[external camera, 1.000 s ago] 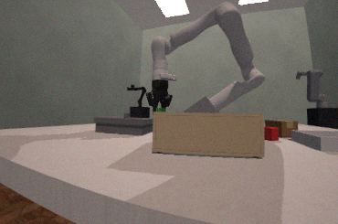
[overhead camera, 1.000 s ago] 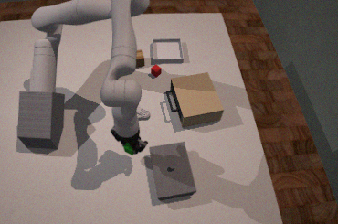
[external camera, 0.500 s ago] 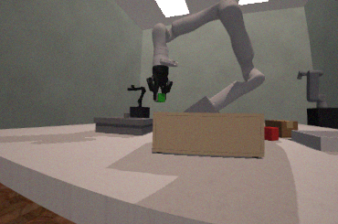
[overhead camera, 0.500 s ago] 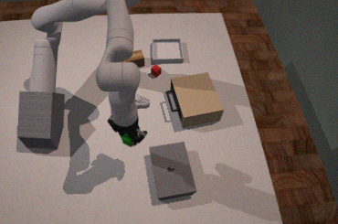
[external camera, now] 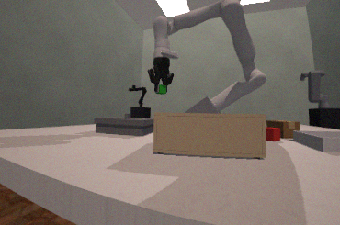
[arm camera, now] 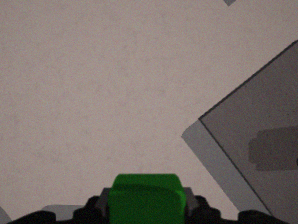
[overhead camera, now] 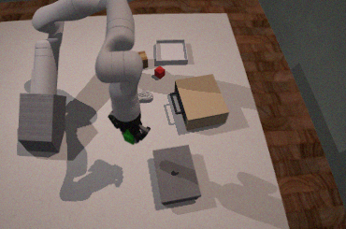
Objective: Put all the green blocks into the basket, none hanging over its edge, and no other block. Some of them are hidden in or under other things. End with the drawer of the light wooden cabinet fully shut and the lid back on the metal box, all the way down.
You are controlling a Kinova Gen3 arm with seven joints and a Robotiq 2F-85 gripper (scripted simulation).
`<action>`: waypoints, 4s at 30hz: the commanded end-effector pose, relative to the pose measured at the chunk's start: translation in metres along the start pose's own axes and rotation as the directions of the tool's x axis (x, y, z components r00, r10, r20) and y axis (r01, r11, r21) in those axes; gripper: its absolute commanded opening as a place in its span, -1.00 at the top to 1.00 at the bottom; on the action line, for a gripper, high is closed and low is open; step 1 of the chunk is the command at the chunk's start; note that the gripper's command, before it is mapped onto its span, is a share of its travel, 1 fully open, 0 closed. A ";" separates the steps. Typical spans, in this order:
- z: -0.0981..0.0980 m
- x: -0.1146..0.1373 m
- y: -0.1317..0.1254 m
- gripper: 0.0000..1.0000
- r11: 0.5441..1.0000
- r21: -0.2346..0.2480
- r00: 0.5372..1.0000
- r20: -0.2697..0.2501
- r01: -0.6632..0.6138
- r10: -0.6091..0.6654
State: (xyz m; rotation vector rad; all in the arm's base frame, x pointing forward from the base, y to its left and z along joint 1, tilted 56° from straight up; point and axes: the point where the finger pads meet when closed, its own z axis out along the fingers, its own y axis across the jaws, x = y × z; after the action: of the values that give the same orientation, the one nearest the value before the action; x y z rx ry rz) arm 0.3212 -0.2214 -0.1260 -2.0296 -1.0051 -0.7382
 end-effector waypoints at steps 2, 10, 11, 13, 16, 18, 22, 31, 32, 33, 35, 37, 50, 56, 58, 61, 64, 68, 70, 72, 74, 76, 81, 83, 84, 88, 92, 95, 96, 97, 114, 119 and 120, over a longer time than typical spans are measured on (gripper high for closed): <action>-0.005 0.000 0.000 0.80 1.000 -0.002 1.000 0.001 0.000 0.000; -0.006 0.000 0.000 0.80 1.000 -0.002 1.000 0.001 0.000 0.000; -0.006 0.000 0.000 0.80 1.000 -0.002 1.000 0.001 0.000 0.000; -0.006 0.002 0.001 0.80 1.000 -0.002 1.000 0.001 0.004 -0.004; -0.009 0.012 0.006 0.80 1.000 -0.006 1.000 0.004 0.027 -0.027; -0.012 0.027 0.011 0.80 0.998 -0.010 0.998 0.009 0.059 -0.059; -0.022 0.079 0.028 0.80 0.985 -0.022 0.985 0.022 0.170 -0.170; -0.031 0.204 0.041 0.80 0.876 -0.032 0.876 0.050 0.482 -0.480; -0.031 0.219 0.040 0.80 0.847 -0.031 0.847 0.052 0.531 -0.529; -0.031 0.235 0.038 0.80 0.815 -0.030 0.815 0.054 0.579 -0.577; -0.030 0.265 0.032 0.80 0.742 -0.025 0.742 0.054 0.669 -0.668; -0.028 0.295 0.025 0.80 0.661 -0.020 0.661 0.051 0.750 -0.748; -0.015 0.466 -0.052 0.80 0.288 -0.001 0.288 0.009 0.958 -0.958; -0.008 0.546 -0.098 0.80 0.244 0.000 0.244 0.002 0.970 -0.970; -0.008 0.546 -0.098 0.80 0.244 0.000 0.244 0.002 0.970 -0.970; -0.005 0.599 -0.125 0.80 0.244 0.000 0.244 0.002 0.970 -0.970; -0.005 0.599 -0.125 0.80 0.244 0.000 0.244 0.002 0.970 -0.970; -0.005 0.599 -0.125 0.80 0.244 0.000 0.244 0.002 0.970 -0.970; -0.005 0.599 -0.125 0.80 0.244 0.000 0.244 0.002 0.970 -0.970; -0.005 0.599 -0.125 0.80 0.244 0.000 0.244 0.002 0.970 -0.970; -0.005 0.599 -0.125 0.80 0.244 0.000 0.244 0.002 0.970 -0.970; -0.005 0.599 -0.125 0.80 0.244 0.000 0.244 0.002 0.970 -0.970; -0.005 0.599 -0.125 0.80 0.244 0.000 0.244 0.002 0.970 -0.970; -0.004 0.599 -0.125 0.80 0.244 0.000 0.244 0.002 0.970 -0.970; -0.004 0.599 -0.125 0.80 0.244 0.000 0.244 0.002 0.970 -0.970; -0.003 0.599 -0.125 0.80 0.244 0.000 0.244 0.002 0.970 -0.970; -0.002 0.599 -0.125 0.80 0.244 0.000 0.244 0.002 0.970 -0.970; 0.000 0.599 -0.125 0.80 0.243 0.000 0.243 0.002 0.970 -0.970; 0.001 0.599 -0.125 0.80 0.243 0.000 0.243 0.002 0.970 -0.970; 0.002 0.599 -0.125 0.80 0.243 0.000 0.243 0.002 0.970 -0.970; 0.021 0.599 -0.125 0.80 0.243 0.000 0.243 0.002 0.970 -0.970; 0.030 0.599 -0.125 0.80 0.243 0.000 0.243 0.002 0.970 -0.970; 0.032 0.599 -0.125 0.80 0.243 0.000 0.243 0.002 0.970 -0.970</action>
State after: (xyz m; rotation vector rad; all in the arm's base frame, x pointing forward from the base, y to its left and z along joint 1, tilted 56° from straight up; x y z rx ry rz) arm 0.5373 0.0987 0.3489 -1.1219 -2.3321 -1.3308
